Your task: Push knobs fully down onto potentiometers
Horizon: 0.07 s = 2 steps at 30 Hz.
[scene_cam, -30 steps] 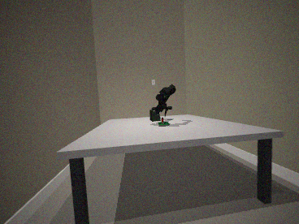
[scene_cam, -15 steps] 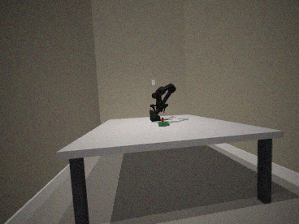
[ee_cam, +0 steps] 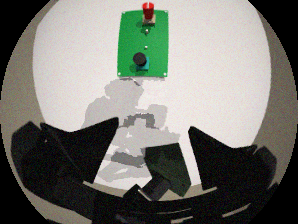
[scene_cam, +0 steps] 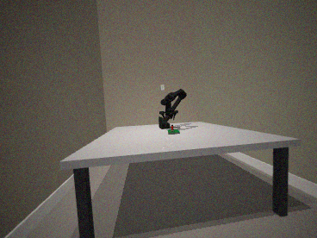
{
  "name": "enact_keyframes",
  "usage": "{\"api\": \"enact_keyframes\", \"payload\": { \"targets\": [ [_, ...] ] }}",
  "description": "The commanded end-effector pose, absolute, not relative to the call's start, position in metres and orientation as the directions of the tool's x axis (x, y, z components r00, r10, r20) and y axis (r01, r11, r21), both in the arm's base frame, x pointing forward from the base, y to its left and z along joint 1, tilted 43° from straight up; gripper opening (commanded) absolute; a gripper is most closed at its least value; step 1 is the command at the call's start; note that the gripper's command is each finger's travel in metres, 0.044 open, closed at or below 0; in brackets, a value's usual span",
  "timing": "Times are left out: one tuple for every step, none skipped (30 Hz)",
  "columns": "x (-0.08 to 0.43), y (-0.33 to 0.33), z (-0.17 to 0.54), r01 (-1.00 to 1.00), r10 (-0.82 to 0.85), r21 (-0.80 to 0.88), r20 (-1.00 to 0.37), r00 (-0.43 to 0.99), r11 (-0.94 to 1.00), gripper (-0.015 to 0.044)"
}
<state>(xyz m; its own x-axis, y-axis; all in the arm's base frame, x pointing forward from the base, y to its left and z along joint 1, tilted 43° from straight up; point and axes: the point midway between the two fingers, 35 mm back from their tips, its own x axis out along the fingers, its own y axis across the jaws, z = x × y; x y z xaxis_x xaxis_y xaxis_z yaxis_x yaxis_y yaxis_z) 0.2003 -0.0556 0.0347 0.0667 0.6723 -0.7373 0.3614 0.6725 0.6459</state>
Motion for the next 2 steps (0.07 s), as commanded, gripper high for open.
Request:
{"api": "enact_keyframes", "payload": {
  "targets": [
    [0.1996, -0.0558, 0.0343, 0.357, 0.670, 0.644, -0.740, 0.065, 0.676, 0.0440],
    [0.1996, -0.0558, 0.0343, 0.357, 0.670, 0.644, -0.740, 0.065, 0.676, 0.0440]
  ]
}}
